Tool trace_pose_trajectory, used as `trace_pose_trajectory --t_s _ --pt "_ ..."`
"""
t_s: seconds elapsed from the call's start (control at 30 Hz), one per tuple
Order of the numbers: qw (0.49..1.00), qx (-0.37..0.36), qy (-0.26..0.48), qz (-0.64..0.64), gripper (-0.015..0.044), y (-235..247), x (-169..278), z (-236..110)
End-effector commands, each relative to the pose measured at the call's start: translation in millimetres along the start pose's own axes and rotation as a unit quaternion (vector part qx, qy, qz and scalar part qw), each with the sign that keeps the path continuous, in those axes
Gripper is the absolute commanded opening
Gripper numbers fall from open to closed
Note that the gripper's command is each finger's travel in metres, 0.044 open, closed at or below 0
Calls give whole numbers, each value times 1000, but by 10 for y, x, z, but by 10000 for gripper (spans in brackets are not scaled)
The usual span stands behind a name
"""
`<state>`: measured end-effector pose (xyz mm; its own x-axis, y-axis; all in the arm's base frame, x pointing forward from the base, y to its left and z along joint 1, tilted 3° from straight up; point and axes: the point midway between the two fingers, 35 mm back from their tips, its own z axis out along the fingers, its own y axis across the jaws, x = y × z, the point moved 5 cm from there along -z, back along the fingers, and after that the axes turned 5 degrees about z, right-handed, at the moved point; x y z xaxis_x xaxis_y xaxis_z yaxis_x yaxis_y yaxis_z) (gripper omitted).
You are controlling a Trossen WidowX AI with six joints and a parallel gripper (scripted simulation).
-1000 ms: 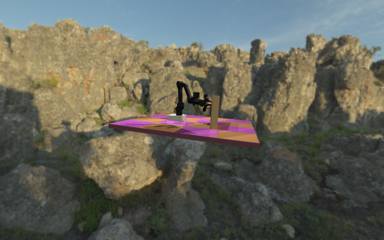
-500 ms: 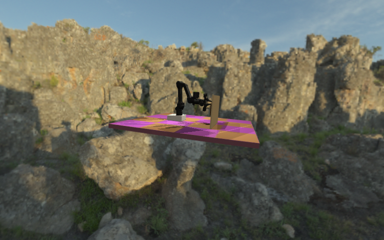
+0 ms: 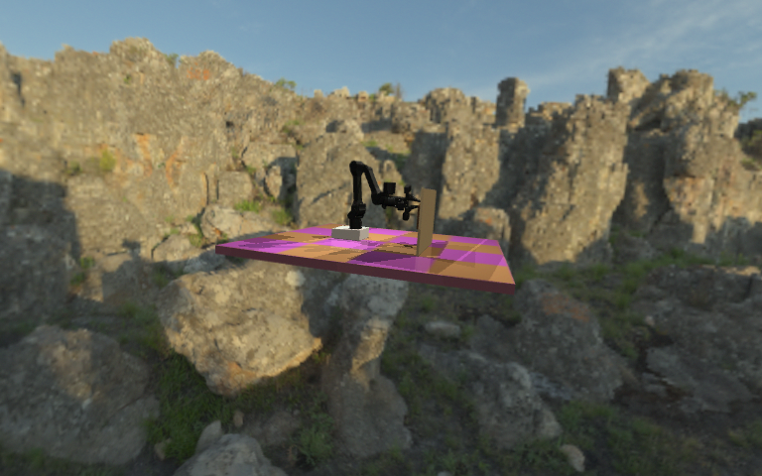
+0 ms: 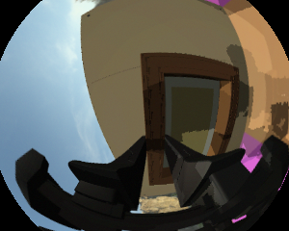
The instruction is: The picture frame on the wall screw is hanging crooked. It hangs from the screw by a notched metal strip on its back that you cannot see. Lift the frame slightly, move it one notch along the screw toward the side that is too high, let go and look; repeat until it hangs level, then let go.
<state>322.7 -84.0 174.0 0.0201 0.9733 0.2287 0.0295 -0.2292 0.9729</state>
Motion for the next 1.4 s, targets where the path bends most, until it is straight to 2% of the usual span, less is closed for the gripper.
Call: trace_pose_trajectory --t_s 0.0,1.37 --pt "1000 -7 0 1 0 34 6 8" --pt "1000 -7 0 1 0 -1 56 9"
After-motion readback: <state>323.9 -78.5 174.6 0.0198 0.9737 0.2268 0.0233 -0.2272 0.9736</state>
